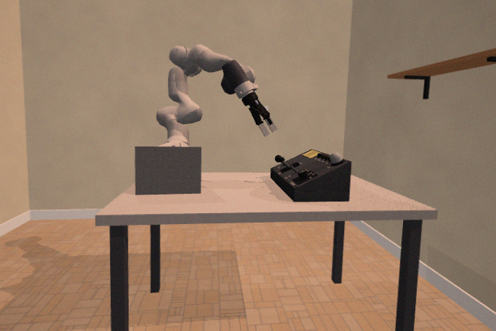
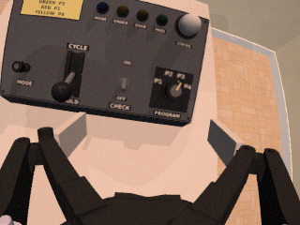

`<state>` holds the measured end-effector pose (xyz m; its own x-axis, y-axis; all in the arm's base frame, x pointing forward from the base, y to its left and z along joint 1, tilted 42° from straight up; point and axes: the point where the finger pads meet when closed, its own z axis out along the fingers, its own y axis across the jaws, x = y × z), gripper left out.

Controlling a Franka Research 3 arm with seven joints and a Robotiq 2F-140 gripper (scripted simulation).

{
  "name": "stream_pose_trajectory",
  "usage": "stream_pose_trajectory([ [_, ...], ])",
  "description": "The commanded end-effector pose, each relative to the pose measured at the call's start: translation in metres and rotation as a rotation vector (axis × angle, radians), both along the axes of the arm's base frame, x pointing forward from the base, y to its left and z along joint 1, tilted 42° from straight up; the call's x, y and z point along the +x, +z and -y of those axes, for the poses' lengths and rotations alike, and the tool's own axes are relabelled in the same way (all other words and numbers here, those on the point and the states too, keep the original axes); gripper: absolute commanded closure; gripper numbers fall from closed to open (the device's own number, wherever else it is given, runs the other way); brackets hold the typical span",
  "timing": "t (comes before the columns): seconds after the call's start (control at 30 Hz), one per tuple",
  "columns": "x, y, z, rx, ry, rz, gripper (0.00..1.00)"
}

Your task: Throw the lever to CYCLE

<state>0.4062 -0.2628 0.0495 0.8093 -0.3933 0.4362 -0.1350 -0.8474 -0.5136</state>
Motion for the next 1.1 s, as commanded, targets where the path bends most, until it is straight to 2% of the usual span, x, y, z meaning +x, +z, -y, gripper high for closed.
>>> stream_pose_trajectory([
  [0.0, 0.000, 0.002, 0.000, 0.003, 0.001, 0.001, 0.00],
  [0.33, 0.001, 0.003, -0.001, 0.006, 0.001, 0.001, 0.00],
  [0.37, 0.009, 0.006, -0.007, 0.020, 0.002, -0.002, 0.00],
  [0.43, 0.045, 0.024, -0.044, 0.088, 0.008, -0.022, 0.00],
  [0.47, 0.045, 0.024, -0.044, 0.088, 0.008, -0.022, 0.00],
  [0.5, 0.064, 0.034, -0.068, 0.132, 0.014, -0.038, 0.00],
  [0.57, 0.066, 0.035, -0.070, 0.132, 0.014, -0.038, 0.00],
  [0.6, 0.083, 0.046, -0.095, 0.172, 0.020, -0.055, 0.00],
  [0.63, 0.083, 0.046, -0.095, 0.172, 0.020, -0.055, 0.00],
  [0.7, 0.100, 0.057, -0.124, 0.214, 0.028, -0.077, 0.00],
  [1.07, 0.101, 0.058, -0.126, 0.216, 0.029, -0.078, 0.00],
])
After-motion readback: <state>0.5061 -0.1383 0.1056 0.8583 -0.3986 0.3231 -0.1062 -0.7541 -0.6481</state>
